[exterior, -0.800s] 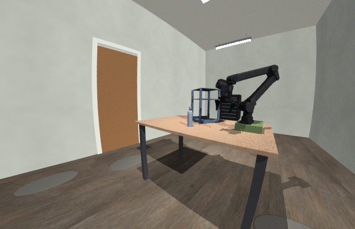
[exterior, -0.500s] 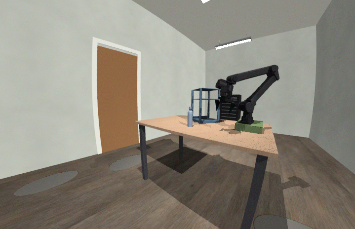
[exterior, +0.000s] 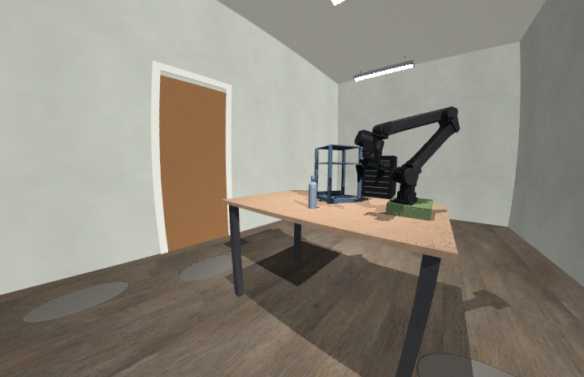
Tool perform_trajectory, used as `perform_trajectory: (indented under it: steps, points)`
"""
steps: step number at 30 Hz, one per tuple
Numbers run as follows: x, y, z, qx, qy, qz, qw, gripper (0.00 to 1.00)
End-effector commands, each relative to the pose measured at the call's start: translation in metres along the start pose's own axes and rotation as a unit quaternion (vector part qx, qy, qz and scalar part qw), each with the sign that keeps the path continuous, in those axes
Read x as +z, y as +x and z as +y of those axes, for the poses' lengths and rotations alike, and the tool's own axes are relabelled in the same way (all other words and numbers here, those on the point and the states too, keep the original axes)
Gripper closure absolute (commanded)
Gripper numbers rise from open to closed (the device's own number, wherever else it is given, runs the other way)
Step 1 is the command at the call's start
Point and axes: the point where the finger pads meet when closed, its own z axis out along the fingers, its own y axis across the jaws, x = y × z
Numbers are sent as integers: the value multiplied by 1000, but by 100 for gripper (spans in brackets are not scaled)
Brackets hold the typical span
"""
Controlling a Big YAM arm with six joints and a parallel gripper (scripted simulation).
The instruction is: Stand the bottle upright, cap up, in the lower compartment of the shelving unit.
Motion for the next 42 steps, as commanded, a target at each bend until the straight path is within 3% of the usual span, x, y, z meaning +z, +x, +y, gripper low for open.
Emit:
perform_trajectory:
  steps: [1,14,27,34,42]
  points:
    - [-10,-12,-9,-2,12,-13,1000,23]
    - [-10,-12,-10,-2,13,-14,1000,23]
    - [-2,-17,-24,20,36,-29,999,23]
    - [3,-29,-48,46,77,-62,994,23]
    - [0,-53,-94,86,152,-130,976,23]
